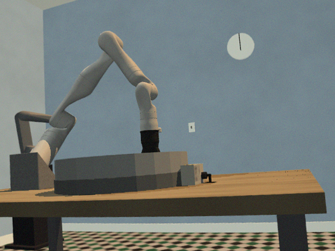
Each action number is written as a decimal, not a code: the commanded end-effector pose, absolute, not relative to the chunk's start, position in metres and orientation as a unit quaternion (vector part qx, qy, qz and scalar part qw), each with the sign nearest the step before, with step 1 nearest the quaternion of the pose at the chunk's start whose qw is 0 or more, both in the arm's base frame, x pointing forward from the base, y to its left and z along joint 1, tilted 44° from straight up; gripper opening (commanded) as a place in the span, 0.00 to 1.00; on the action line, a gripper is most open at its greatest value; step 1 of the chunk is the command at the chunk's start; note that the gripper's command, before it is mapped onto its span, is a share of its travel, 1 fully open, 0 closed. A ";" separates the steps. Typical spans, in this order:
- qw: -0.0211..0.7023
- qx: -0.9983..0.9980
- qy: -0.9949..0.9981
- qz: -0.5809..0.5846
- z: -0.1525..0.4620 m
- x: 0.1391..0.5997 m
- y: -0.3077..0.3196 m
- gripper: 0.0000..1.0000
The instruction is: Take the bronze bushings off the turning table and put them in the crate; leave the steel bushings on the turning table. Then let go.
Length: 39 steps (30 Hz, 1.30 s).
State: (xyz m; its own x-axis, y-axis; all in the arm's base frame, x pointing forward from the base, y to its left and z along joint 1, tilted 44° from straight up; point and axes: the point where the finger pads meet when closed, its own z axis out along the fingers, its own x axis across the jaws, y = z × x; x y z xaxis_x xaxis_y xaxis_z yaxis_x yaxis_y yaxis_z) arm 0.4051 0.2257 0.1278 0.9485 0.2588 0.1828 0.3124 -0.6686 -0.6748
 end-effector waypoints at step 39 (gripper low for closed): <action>0.376 -0.913 -0.156 -0.036 0.136 0.406 0.217 0.47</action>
State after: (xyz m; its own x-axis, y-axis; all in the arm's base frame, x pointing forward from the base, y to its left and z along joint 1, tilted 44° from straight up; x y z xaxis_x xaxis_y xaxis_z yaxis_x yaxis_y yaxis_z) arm 0.4036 0.2195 0.1348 0.9479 0.2624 0.1806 0.3134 -0.6664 -0.6765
